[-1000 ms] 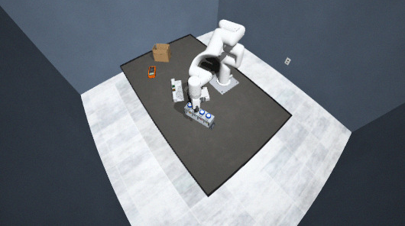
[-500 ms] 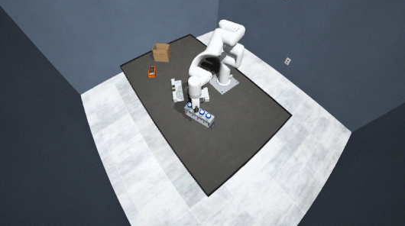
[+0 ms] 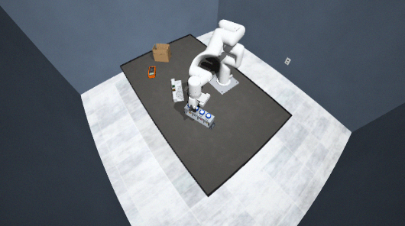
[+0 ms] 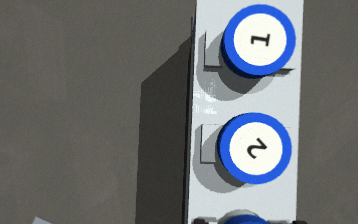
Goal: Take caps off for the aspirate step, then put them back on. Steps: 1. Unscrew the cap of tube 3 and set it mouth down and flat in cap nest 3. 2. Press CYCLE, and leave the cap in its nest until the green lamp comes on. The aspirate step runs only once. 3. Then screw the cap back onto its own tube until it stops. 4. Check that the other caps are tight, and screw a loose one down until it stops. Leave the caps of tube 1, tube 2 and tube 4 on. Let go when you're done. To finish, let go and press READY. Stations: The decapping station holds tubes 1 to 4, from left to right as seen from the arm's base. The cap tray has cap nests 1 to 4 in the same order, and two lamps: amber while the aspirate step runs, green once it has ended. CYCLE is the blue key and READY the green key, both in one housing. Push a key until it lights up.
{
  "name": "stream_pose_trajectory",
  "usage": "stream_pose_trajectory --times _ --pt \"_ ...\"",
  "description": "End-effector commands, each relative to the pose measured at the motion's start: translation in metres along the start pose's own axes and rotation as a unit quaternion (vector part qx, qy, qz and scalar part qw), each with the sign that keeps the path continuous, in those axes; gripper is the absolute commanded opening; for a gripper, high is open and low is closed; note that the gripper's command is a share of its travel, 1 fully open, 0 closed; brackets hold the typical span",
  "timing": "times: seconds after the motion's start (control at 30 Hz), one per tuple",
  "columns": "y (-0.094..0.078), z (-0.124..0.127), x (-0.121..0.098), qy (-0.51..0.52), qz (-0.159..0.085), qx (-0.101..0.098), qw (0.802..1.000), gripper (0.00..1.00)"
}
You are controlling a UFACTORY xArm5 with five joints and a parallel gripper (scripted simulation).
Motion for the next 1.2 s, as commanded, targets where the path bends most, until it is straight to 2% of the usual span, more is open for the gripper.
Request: stream_pose_trajectory --times 0.0,0.27,0.3,0.77,0.93,1.1,1.17 --pt "0.0014 0.0009 0.0011 -0.139 -0.005 -0.003 0.990 0.46" --pt "0.0014 0.0009 0.0012 -0.148 -0.006 -0.003 0.989 0.46" --pt "0.0014 0.0009 0.0012 -0.148 -0.006 -0.003 0.989 0.00" --pt "0.0014 0.0009 0.0012 -0.148 -0.006 -0.003 0.989 0.00" --pt "0.0014 0.0009 0.0012 -0.023 -0.006 -0.002 1.000 0.00" --pt "0.0014 0.0009 0.0012 0.102 -0.006 -0.002 0.995 0.00" --pt "0.0014 0.0009 0.0012 0.113 -0.007 -0.002 0.994 0.00"
Point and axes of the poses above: the point where the finger pads meet when closed, its own y axis back along the fingers, its own z axis across the jaws, x = y × z, the point moved 7 cm from there along y, back along the fingers, and after that the axes turned 13 degrees about -y, right-handed, at the moved point
